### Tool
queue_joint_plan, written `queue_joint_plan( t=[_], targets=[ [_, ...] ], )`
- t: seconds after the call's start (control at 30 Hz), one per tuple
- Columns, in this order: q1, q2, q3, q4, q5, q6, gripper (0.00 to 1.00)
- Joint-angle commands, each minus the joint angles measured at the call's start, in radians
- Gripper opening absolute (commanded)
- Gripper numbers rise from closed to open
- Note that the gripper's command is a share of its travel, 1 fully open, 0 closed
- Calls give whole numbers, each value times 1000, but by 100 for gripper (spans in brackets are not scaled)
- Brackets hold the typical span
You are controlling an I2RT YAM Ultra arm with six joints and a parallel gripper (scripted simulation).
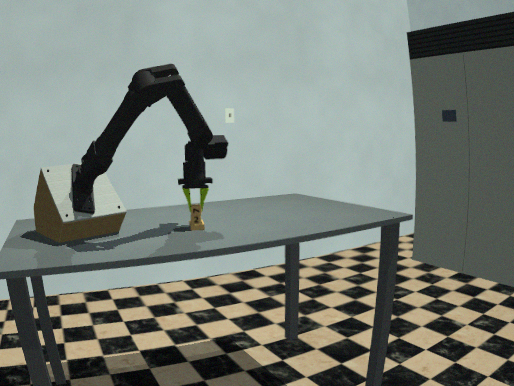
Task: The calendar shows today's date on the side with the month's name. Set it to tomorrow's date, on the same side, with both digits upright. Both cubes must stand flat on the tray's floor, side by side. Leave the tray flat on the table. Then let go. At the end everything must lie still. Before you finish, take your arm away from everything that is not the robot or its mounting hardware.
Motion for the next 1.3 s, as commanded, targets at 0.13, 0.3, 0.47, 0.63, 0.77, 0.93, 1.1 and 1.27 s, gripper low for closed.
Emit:
queue_joint_plan(
  t=[0.13, 0.3, 0.47, 0.63, 0.77, 0.93, 1.1, 1.27],
  targets=[
    [21, -23, 27, 7, -12, -10, 26],
    [21, -14, 28, 4, -12, -12, 26],
    [21, -10, 29, 4, -12, -13, 26],
    [21, -9, 29, 3, -12, -13, 26],
    [21, -9, 29, 3, -12, -13, 26],
    [21, -9, 29, 3, -12, -13, 26],
    [21, -9, 29, 3, -12, -13, 26],
    [21, -9, 29, 3, -12, -13, 26]
  ],
)
